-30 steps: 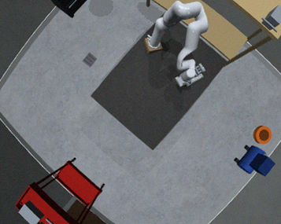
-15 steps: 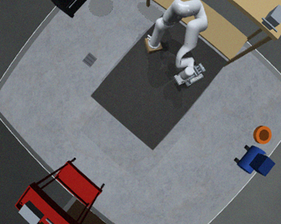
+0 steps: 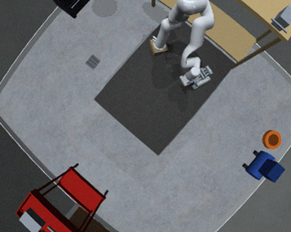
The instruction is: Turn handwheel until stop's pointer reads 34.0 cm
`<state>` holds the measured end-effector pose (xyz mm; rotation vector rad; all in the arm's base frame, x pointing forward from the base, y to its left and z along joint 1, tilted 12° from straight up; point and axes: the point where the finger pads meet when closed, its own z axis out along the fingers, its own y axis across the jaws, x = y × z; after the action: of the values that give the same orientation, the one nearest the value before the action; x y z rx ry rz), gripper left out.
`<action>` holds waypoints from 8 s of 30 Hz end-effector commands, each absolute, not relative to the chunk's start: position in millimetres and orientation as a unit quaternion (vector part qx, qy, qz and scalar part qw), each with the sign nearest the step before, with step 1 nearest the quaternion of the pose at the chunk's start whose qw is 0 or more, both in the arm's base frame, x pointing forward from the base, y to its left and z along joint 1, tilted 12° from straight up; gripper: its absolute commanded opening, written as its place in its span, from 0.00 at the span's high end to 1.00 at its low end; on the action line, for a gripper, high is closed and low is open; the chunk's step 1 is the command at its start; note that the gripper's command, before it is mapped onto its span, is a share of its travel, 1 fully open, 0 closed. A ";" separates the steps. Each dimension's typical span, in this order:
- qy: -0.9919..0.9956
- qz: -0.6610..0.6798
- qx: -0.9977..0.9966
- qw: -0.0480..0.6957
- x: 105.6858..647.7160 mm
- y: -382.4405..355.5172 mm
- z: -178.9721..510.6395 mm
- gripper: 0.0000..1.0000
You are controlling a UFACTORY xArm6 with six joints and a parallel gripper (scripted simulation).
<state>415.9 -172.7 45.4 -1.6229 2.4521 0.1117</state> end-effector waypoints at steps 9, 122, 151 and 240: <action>0.829 0.037 -0.549 0.100 408.4 -172.8 59.5 0.94; 0.829 0.037 -0.549 0.100 426.6 -188.2 93.7 0.94; 0.829 0.037 -0.549 0.100 428.4 -189.0 93.9 0.94; 0.829 0.037 -0.549 0.100 445.9 -184.1 40.2 0.94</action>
<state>446.7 -184.2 39.1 -1.6261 2.4559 0.1262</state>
